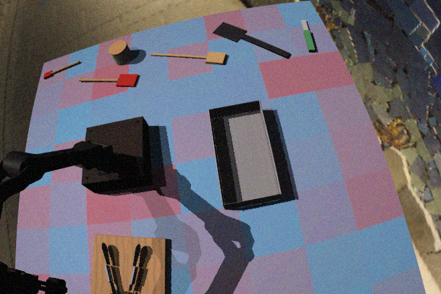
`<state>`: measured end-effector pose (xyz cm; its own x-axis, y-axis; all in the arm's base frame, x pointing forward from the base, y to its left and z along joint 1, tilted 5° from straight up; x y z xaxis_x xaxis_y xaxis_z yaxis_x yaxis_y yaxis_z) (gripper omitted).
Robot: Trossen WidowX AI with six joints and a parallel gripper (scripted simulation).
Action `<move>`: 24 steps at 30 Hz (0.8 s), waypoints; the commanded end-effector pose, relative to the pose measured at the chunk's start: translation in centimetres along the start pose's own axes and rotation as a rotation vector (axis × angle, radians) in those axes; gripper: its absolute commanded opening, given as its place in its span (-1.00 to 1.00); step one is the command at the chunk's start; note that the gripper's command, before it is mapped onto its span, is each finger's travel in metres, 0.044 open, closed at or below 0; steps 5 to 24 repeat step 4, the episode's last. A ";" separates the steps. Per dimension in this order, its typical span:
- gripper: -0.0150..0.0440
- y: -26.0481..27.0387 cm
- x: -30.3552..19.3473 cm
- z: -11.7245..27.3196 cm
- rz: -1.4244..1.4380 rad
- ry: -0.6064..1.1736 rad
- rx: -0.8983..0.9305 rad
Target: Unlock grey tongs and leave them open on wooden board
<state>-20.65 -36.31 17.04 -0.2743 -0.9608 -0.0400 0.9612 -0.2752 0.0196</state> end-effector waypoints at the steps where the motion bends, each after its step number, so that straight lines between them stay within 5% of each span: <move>1: 1.00 0.0 0.0 0.0 -0.002 0.001 0.000; 24: 1.00 0.0 0.0 0.0 -0.002 0.001 0.000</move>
Point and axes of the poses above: the point midway between the two fingers, 35 mm back from their tips, its own z axis back along the fingers, its own y axis across the jaws, x = y × z, the point moved 8 cm from there along z, back along the fingers, and after that the axes turned 1 degree about z, right-handed, at the moved point
